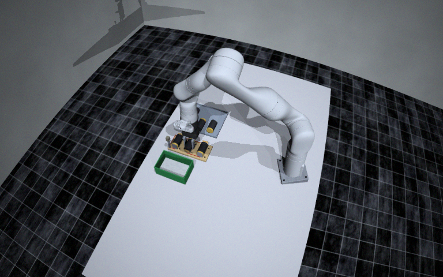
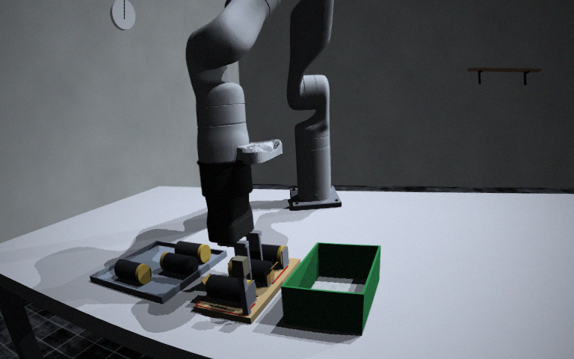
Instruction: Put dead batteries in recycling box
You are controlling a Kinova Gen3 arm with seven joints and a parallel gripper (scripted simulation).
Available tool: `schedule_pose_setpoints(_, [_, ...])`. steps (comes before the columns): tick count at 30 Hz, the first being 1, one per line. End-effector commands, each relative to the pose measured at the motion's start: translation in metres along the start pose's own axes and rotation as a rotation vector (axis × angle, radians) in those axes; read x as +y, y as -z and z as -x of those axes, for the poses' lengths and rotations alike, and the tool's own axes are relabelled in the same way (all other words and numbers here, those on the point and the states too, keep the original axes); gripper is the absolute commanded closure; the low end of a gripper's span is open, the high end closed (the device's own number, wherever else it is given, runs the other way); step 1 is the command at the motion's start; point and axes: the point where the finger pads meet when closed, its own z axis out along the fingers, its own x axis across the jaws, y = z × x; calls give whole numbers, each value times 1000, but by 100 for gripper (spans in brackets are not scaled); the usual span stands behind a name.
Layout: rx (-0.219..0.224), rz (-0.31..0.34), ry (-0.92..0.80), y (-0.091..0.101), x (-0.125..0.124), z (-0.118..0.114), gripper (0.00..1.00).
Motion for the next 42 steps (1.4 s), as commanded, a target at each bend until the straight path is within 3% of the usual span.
schedule_pose_setpoints(1, [1,1,-1,0,1,0,43])
schedule_pose_setpoints(8, [1,1,-1,0,1,0,43])
schedule_pose_setpoints(9, [1,1,-1,0,1,0,10])
schedule_pose_setpoints(31, [1,1,-1,1,1,0,10])
schedule_pose_setpoints(42, [1,1,-1,31,1,0,10])
